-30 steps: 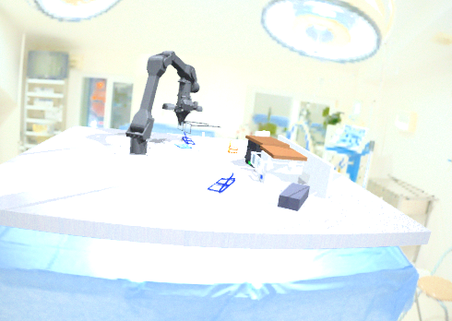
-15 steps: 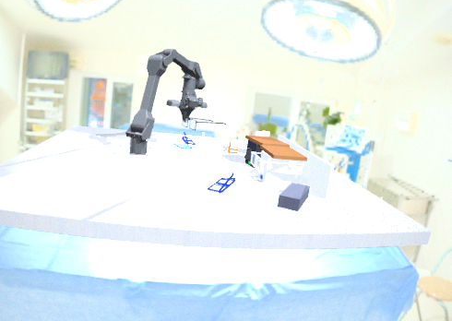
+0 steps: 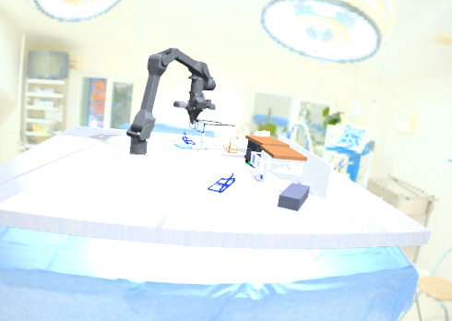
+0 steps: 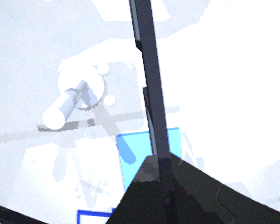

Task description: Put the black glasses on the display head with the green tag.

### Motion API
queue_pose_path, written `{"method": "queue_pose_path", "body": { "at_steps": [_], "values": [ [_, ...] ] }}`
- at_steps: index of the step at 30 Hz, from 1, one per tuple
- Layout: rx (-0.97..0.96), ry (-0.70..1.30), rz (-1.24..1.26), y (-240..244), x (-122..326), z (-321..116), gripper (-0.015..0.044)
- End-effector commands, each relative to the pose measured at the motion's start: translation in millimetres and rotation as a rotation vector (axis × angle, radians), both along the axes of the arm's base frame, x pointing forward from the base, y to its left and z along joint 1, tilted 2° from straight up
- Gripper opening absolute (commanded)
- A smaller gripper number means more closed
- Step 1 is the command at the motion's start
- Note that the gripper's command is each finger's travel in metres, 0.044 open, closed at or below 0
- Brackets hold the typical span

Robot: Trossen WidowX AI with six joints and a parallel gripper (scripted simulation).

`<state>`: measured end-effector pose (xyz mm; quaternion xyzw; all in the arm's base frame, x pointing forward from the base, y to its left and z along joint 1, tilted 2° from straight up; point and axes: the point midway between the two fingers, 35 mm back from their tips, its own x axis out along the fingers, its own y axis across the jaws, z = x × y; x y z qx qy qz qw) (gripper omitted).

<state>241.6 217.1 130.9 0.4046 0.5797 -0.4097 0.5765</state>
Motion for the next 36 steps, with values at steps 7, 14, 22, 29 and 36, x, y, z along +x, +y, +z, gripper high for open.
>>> {"method": "queue_pose_path", "body": {
  "at_steps": [7, 14, 22, 29, 36],
  "values": [
    [-0.001, -0.004, 0.005, -2, 1, -33, 0.0],
    [-0.001, -0.004, 0.005, -3, 0, -57, 0.0],
    [-0.002, -0.004, 0.005, -4, 0, -57, 0.0],
    [-0.002, -0.004, 0.005, -11, -2, -57, 0.0],
    [-0.002, -0.004, 0.005, -14, -3, -57, 0.0]
  ]
}}
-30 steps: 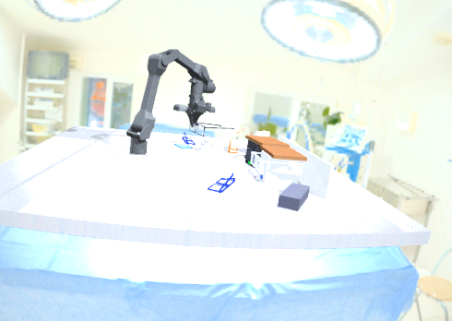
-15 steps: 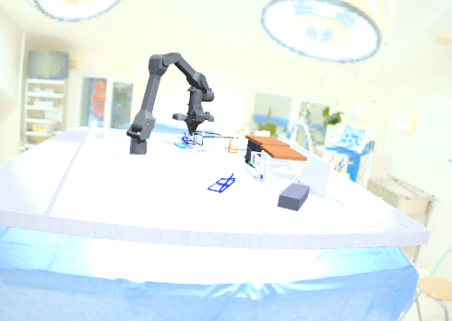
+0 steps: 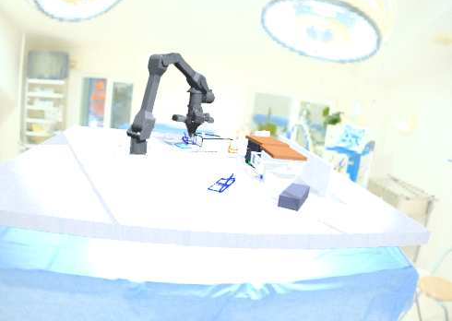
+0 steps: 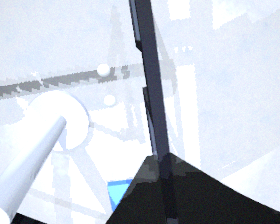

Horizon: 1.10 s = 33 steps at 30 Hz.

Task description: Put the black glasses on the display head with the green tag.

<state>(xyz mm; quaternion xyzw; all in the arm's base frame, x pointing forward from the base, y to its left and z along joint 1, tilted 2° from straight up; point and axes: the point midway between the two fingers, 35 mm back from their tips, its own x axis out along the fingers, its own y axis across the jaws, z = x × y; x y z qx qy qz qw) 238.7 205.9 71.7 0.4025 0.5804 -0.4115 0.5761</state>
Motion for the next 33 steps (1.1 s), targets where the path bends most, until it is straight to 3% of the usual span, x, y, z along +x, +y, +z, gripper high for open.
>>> {"method": "queue_pose_path", "body": {
  "at_steps": [1, 33],
  "values": [
    [0.001, -0.008, 0.004, -3, 0, 2, 0.0],
    [-0.001, -0.008, 0.004, -27, -3, 2, 0.0]
  ]
}}
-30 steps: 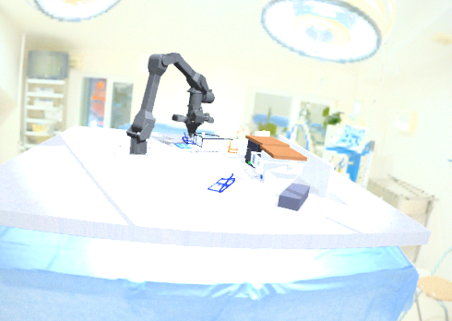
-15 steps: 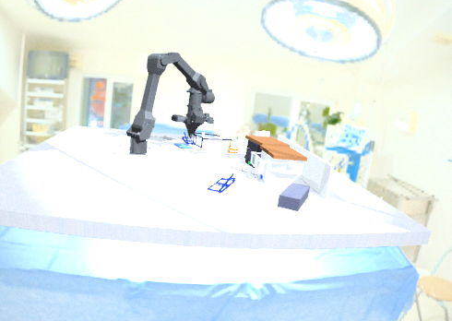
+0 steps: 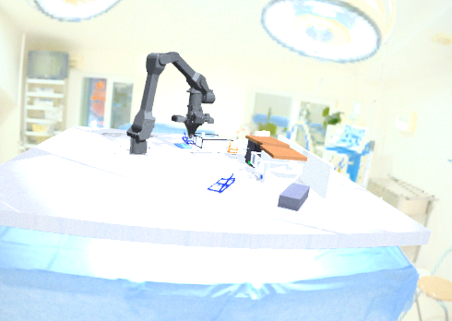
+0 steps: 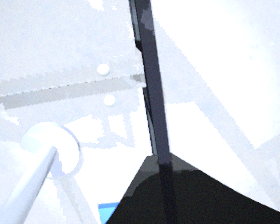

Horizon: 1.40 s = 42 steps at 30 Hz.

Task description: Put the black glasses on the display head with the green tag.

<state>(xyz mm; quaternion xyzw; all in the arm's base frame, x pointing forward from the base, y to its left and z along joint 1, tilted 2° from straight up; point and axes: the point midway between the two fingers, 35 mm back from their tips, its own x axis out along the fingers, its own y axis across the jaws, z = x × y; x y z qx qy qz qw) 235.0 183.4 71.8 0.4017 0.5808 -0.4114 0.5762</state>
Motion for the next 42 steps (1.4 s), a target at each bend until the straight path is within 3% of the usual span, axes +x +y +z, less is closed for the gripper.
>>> {"method": "queue_pose_path", "body": {
  "at_steps": [1, 42],
  "values": [
    [-0.001, -0.009, 0.003, -5, 0, 2, 0.0],
    [-0.002, -0.009, 0.003, -14, 1, 2, 0.0]
  ]
}}
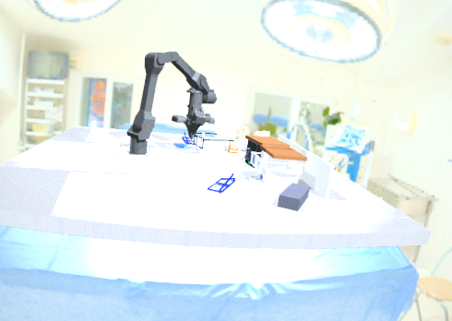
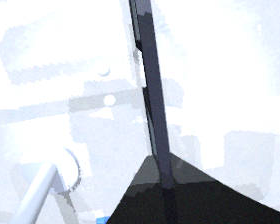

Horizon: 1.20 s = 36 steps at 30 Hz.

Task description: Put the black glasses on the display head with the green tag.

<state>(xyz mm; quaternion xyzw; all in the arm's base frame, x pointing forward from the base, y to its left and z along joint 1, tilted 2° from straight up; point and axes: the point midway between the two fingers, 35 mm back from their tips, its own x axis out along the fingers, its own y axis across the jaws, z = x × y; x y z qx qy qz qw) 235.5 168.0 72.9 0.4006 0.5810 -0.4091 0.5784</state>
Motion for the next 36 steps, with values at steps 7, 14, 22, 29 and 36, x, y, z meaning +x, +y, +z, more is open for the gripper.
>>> {"method": "queue_pose_path", "body": {
  "at_steps": [7, 14, 22, 29, 36],
  "values": [
    [-0.001, -0.006, -0.003, 5, -1, 3, 0.0],
    [-0.001, -0.006, -0.003, 9, 0, 30, 0.0],
    [-0.001, -0.006, -0.003, 11, -3, 61, 0.0],
    [-0.001, -0.006, 0.042, 0, 3, 61, 0.0],
    [-0.002, -0.007, 0.172, -30, 15, 62, 0.0]
  ]
}}
